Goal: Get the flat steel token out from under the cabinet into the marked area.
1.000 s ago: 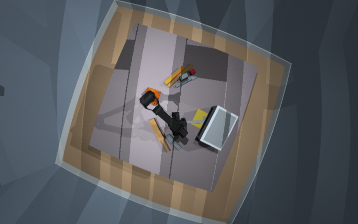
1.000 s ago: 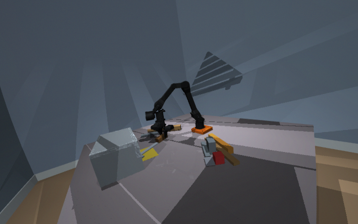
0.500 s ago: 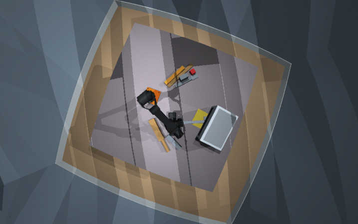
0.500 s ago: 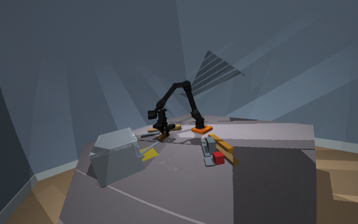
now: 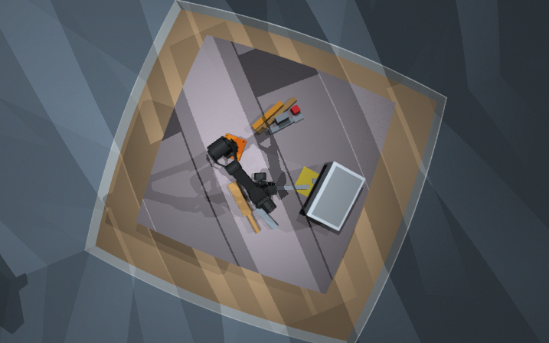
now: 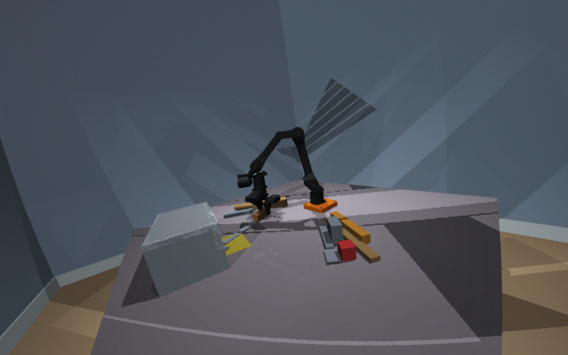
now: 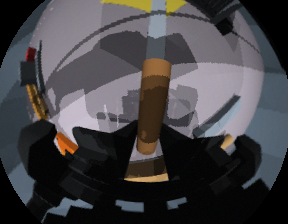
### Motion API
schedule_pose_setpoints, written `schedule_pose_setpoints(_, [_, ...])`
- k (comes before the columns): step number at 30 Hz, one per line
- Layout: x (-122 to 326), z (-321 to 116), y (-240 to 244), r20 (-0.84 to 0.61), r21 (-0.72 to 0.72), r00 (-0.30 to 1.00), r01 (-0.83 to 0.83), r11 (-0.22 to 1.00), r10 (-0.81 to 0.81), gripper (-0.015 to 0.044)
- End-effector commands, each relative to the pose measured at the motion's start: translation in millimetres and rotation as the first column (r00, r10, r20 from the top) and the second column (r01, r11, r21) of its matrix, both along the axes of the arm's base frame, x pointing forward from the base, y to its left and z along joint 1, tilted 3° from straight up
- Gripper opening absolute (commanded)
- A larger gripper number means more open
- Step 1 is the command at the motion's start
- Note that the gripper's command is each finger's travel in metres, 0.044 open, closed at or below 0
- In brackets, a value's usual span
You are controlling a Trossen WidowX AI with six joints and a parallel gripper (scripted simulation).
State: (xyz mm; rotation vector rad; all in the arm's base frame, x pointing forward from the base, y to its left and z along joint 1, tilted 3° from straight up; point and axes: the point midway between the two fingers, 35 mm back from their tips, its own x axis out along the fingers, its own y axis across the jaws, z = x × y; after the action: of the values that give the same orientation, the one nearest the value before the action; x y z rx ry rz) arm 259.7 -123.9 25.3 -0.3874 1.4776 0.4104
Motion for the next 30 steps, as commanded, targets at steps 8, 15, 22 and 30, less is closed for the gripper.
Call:
schedule_pose_setpoints(8, [-7,1,-4,-0.001,0.0,1.0,0.0,1.0,0.0,0.0])
schedule_pose_setpoints(15, [-14,1,-9,-0.003,0.0,1.0,0.0,1.0,0.0,0.0])
schedule_pose_setpoints(22, [-21,1,-13,-0.004,-0.001,1.0,0.0,1.0,0.0,0.0])
schedule_pose_setpoints(30, [-30,1,-18,-0.005,-0.001,1.0,0.0,1.0,0.0,0.0])
